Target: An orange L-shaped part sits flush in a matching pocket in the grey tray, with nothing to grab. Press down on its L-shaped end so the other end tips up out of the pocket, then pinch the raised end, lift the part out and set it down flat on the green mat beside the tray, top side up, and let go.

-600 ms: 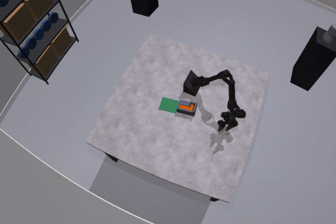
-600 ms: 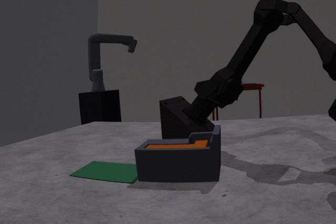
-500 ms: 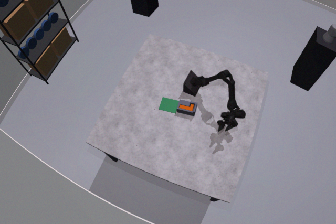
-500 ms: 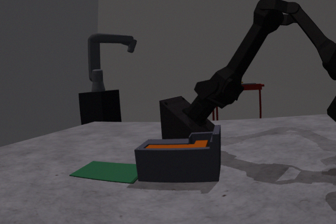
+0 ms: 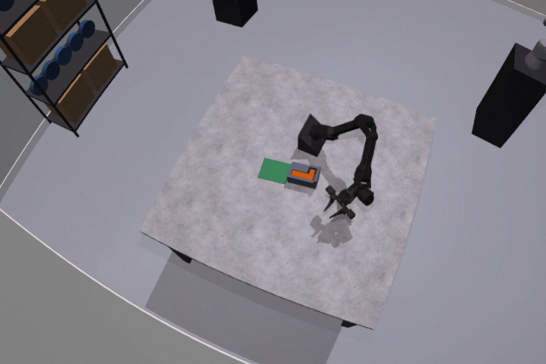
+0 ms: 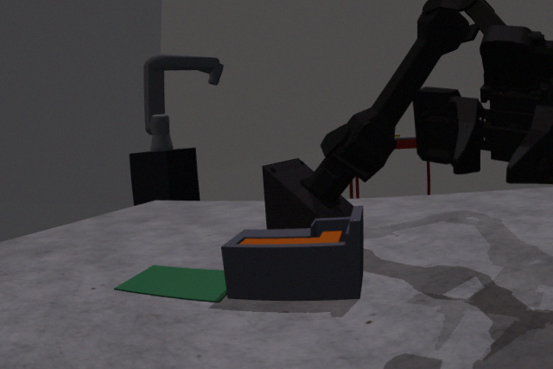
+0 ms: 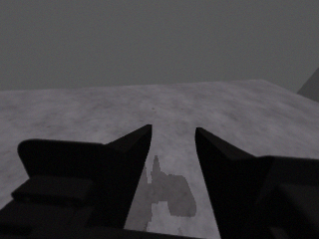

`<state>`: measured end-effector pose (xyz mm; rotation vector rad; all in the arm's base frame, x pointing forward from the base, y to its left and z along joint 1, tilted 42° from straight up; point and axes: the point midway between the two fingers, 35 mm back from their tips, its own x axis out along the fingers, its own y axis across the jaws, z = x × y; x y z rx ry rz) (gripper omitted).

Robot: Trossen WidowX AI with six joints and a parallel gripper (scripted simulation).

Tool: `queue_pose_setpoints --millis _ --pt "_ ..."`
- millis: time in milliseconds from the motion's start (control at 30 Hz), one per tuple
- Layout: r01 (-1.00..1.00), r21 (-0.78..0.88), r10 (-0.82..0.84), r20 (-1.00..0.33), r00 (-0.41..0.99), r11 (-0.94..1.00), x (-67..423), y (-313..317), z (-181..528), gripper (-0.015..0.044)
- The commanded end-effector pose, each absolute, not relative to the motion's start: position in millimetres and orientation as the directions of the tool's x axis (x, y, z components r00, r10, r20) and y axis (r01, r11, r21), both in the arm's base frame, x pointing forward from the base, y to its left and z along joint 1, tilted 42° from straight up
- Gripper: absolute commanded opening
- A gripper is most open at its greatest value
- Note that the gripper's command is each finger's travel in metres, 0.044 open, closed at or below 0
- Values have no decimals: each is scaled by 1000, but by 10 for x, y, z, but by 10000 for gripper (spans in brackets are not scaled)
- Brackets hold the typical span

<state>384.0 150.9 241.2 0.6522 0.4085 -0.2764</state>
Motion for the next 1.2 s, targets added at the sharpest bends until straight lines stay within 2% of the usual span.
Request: queue_pose_setpoints --millis 0,133,267,433,567,667,733,1167 --pt "333 207 -101 -695 712 920 3758 1001 1852 180" --pt "217 80 -55 -832 551 973 3562 709 1548 180" --pt "73 61 30 -929 368 995 3275 466 1319 180" --pt "-90 203 214 -967 140 975 2826 266 1182 180" --pt "-172 423 431 -903 8 890 2461 208 1238 180" --pt "-202 594 603 -798 -20 779 2259 209 1385 180" --pt "-209 645 657 -753 -14 735 2210 210 1452 180" --pt "-210 652 665 -747 -12 729 2204 211 1462 180"
